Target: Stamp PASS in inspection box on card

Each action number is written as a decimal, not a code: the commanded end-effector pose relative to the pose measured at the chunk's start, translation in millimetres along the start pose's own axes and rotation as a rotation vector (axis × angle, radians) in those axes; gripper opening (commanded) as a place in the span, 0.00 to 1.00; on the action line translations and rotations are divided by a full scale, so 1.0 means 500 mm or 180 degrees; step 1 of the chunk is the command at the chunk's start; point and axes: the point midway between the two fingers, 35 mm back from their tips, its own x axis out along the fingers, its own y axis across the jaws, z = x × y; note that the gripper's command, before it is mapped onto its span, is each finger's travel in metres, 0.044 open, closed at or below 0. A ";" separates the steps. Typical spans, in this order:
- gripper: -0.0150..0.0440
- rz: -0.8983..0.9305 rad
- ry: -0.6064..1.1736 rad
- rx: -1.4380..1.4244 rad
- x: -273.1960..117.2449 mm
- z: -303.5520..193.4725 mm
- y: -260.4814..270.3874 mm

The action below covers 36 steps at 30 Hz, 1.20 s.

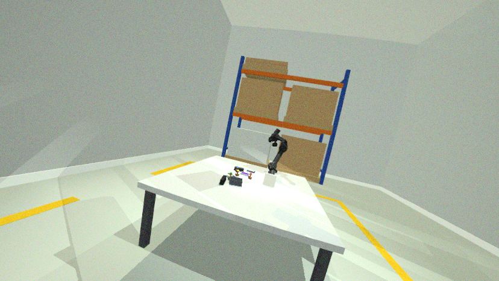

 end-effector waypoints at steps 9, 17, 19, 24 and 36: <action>0.63 0.0232 -0.0735 0.0270 -0.014 0.202 0.064; 0.63 0.0699 -0.1525 0.0508 -0.103 0.427 0.163; 0.63 0.0856 -0.1720 0.0557 -0.140 0.482 0.194; 0.63 0.1281 -0.2096 0.0662 -0.241 0.601 0.275; 0.63 0.2400 -0.2585 0.0694 -0.543 0.769 0.490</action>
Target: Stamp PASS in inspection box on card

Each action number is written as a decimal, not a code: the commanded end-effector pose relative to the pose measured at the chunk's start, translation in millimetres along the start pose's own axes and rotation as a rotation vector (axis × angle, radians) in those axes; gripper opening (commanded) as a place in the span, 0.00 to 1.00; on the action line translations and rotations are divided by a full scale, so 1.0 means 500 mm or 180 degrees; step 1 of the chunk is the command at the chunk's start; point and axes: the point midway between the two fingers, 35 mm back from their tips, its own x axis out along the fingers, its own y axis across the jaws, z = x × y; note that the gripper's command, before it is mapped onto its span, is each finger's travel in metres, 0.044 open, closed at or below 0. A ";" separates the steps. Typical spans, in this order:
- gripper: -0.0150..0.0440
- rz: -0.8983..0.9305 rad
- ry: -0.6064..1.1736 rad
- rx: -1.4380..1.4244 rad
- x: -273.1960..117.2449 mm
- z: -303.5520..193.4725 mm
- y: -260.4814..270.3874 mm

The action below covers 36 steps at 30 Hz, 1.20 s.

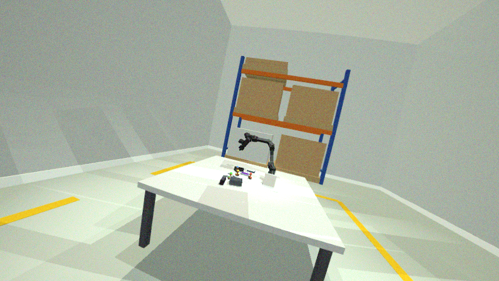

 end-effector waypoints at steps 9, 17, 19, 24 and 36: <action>0.63 0.1079 0.0107 0.0200 -0.028 0.113 0.401; 0.63 0.1545 0.0517 0.0131 -0.104 0.099 0.654; 0.63 0.1592 0.0597 0.0105 -0.119 0.091 0.691; 0.63 0.1664 0.0940 0.0067 -0.171 0.045 0.813; 0.63 0.1329 0.1666 0.0169 -0.257 -0.065 1.004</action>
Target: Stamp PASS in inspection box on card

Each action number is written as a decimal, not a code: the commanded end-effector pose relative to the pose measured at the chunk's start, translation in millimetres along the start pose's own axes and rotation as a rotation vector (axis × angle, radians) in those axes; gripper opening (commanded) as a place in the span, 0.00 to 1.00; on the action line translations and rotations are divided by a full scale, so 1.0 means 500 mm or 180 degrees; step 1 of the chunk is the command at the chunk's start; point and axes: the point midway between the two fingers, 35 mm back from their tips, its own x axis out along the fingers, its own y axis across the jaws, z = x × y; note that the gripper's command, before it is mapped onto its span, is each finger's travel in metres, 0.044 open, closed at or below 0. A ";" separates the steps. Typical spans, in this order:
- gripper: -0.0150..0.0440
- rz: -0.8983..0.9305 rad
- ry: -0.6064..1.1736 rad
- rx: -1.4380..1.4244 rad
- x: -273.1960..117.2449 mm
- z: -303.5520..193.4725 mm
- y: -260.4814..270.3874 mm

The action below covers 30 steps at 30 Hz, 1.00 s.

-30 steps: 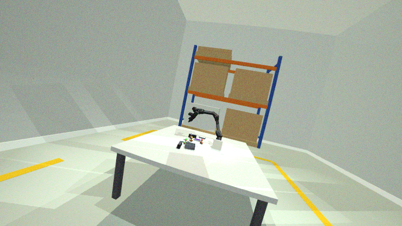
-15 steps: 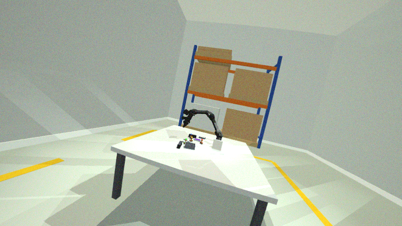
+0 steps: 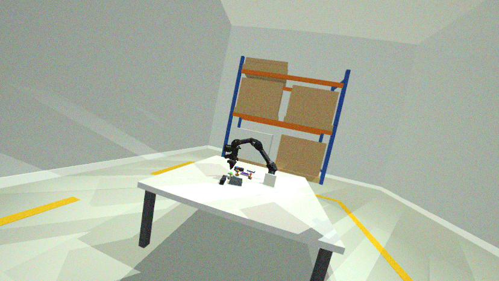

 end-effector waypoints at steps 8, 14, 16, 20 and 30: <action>0.63 -0.0027 0.0056 0.0135 0.009 -0.014 0.002; 0.63 -0.0027 0.0055 0.0135 0.028 -0.013 0.003; 0.63 -0.0027 0.0055 0.0135 0.034 -0.012 0.003; 0.63 -0.0027 0.0054 0.0135 0.048 -0.012 0.003; 0.63 -0.0028 0.0054 0.0136 0.081 -0.012 0.002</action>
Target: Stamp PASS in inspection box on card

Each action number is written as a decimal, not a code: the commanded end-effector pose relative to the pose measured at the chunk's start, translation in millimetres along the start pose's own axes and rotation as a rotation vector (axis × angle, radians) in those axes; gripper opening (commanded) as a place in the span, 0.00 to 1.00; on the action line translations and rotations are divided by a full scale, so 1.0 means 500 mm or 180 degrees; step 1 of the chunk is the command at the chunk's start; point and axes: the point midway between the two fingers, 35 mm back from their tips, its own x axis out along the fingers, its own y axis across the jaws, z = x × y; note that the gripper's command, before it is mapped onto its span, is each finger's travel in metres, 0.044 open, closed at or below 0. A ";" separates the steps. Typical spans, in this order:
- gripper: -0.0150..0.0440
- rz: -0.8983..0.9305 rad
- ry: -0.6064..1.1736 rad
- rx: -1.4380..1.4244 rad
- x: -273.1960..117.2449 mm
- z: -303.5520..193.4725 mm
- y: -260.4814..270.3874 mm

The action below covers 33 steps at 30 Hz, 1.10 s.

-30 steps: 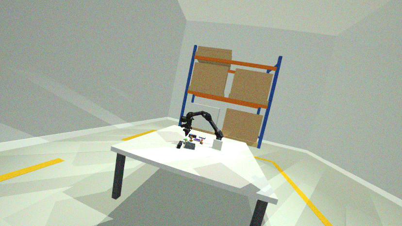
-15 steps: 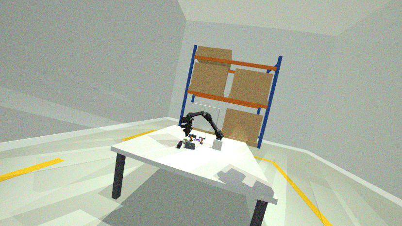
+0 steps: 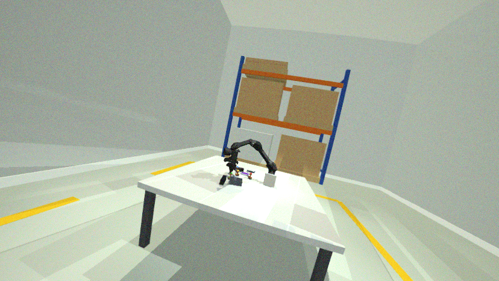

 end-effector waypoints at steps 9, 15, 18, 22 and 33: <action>0.63 -0.0023 0.0002 -0.0029 0.043 -0.003 -0.001; 0.63 -0.0025 0.0002 -0.0029 0.063 -0.004 -0.002; 0.63 -0.0026 0.0002 -0.0029 0.072 -0.005 -0.003; 0.63 -0.0028 0.0003 -0.0028 0.084 -0.007 -0.003; 0.55 -0.0012 0.0007 0.0001 0.081 -0.005 -0.004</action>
